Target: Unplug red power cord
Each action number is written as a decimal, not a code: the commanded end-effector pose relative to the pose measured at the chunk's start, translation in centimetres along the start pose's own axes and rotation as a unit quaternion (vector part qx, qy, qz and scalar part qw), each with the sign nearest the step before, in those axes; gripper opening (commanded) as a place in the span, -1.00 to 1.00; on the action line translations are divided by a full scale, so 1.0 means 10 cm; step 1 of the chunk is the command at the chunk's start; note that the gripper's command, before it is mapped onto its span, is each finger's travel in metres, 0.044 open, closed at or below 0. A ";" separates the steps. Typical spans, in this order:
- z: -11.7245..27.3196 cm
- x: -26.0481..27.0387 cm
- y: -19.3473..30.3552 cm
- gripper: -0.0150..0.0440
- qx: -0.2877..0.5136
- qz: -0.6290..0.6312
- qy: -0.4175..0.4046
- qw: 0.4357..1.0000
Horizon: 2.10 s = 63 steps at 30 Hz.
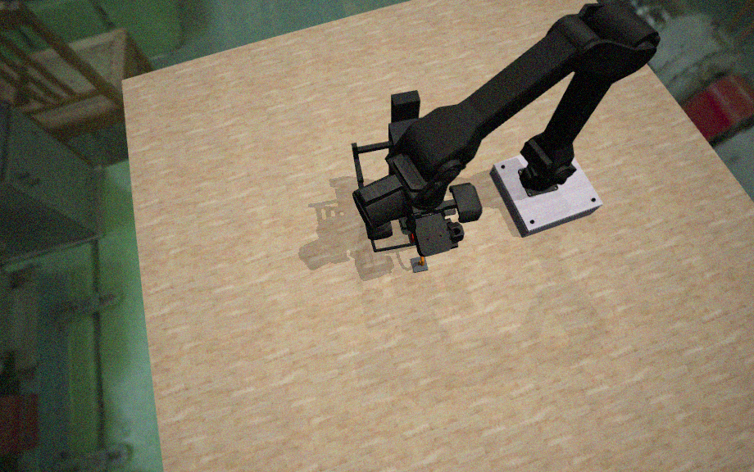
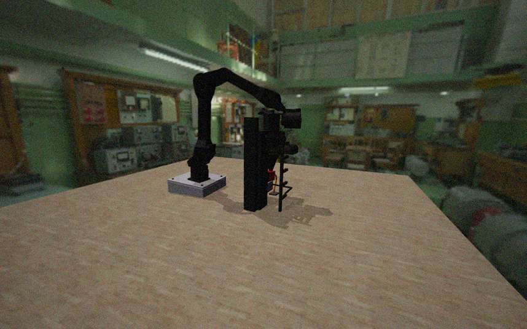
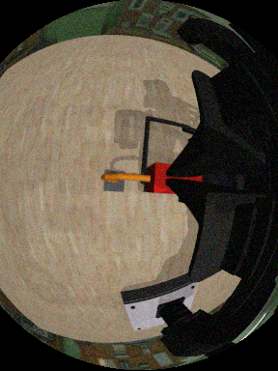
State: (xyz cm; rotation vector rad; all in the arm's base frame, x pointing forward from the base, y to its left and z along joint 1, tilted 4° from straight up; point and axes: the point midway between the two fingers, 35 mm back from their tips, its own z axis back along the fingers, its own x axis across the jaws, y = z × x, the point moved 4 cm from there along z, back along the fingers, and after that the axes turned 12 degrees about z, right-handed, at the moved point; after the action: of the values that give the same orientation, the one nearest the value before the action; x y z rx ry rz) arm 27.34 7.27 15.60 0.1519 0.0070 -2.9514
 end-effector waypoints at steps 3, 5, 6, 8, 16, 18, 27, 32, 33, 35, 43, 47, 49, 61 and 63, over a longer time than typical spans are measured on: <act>0.00 -0.01 0.01 -0.49 0.002 0.000 0.001 1.000; 0.00 -0.01 0.01 -0.49 0.002 0.000 0.001 1.000; 0.00 -0.01 0.01 -0.49 0.002 0.000 0.001 1.000; 0.00 -0.01 0.01 -0.49 0.002 0.000 0.001 1.000; 0.00 -0.01 0.01 -0.49 0.002 0.000 0.001 1.000; 0.00 -0.01 0.01 -0.49 0.002 0.000 0.001 1.000; 0.00 -0.01 0.01 -0.49 0.002 0.000 0.001 1.000; 0.00 -0.01 0.01 -0.49 0.002 0.000 0.001 1.000; 0.00 -0.01 0.01 -0.49 0.002 0.000 0.001 1.000; 0.00 -0.01 0.01 -0.49 0.002 0.000 0.001 1.000; 0.00 -0.01 0.01 -0.49 0.002 0.000 0.001 1.000; 0.00 -0.01 0.01 -0.49 0.002 0.000 0.001 1.000; 0.00 0.00 -0.01 -0.49 0.000 0.000 0.000 1.000; 0.00 -0.06 -0.17 -0.49 -0.001 0.000 -0.001 1.000; 0.00 -0.07 -0.20 -0.49 -0.001 0.000 -0.001 1.000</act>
State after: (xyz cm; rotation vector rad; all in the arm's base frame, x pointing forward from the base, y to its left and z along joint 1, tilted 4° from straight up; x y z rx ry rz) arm 27.50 8.77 15.61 0.1478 0.0130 -2.9490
